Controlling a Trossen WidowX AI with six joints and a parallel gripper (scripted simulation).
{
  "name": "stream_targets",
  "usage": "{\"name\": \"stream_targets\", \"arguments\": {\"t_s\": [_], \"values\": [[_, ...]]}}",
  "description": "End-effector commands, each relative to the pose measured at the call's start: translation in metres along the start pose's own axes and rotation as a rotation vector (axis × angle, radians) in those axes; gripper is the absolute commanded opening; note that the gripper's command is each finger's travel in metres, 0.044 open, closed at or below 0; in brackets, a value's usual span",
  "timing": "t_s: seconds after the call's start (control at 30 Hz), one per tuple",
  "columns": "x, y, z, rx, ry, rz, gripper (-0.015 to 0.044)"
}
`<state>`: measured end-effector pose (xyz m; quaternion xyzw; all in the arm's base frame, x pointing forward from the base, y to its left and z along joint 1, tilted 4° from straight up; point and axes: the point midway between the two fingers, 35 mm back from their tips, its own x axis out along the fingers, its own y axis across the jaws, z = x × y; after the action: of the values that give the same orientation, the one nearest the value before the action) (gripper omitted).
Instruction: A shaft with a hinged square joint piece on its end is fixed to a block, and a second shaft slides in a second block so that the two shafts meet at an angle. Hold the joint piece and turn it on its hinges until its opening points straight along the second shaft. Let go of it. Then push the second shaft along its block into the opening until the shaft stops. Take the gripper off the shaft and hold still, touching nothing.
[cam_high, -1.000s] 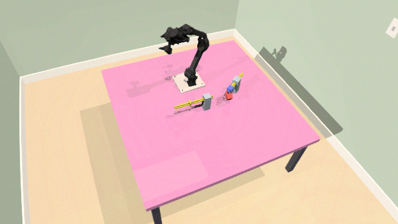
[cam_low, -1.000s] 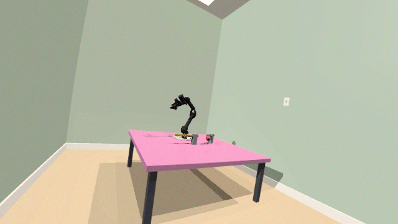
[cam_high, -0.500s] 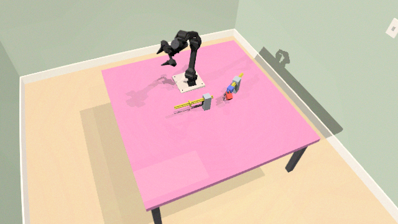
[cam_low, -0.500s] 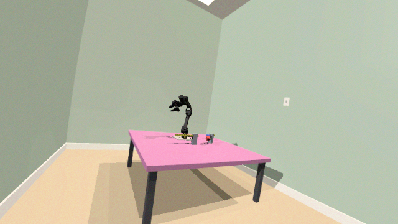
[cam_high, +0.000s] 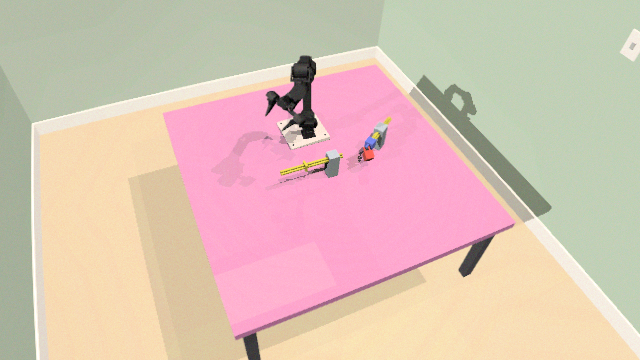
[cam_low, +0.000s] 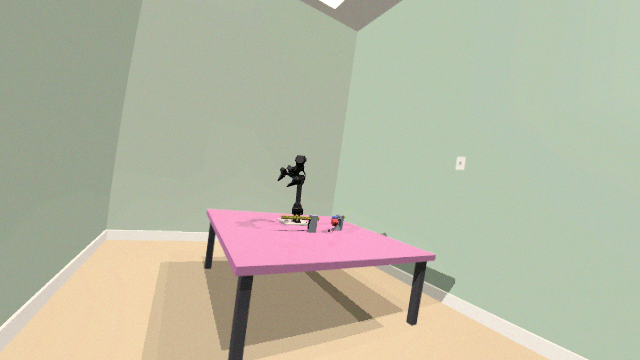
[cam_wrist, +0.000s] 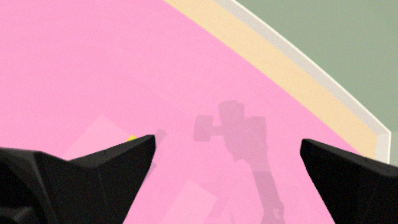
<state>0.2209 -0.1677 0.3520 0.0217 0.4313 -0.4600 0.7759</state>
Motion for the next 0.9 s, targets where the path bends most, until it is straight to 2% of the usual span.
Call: {"name": "stream_targets", "arguments": {"t_s": [0.0,0.23,0.43,0.63,0.87], "values": [[0.000,0.045,0.005,-0.074,0.021,0.099,0.0440],[-0.014,0.134,-0.001,-0.228,0.066,0.273,0.0440],[-0.036,0.210,-0.025,-0.372,0.118,0.406,0.0440],[-0.068,0.281,-0.069,-0.528,0.181,0.519,0.0440],[-0.111,0.348,-0.142,-0.718,0.264,0.617,0.0440]]}}
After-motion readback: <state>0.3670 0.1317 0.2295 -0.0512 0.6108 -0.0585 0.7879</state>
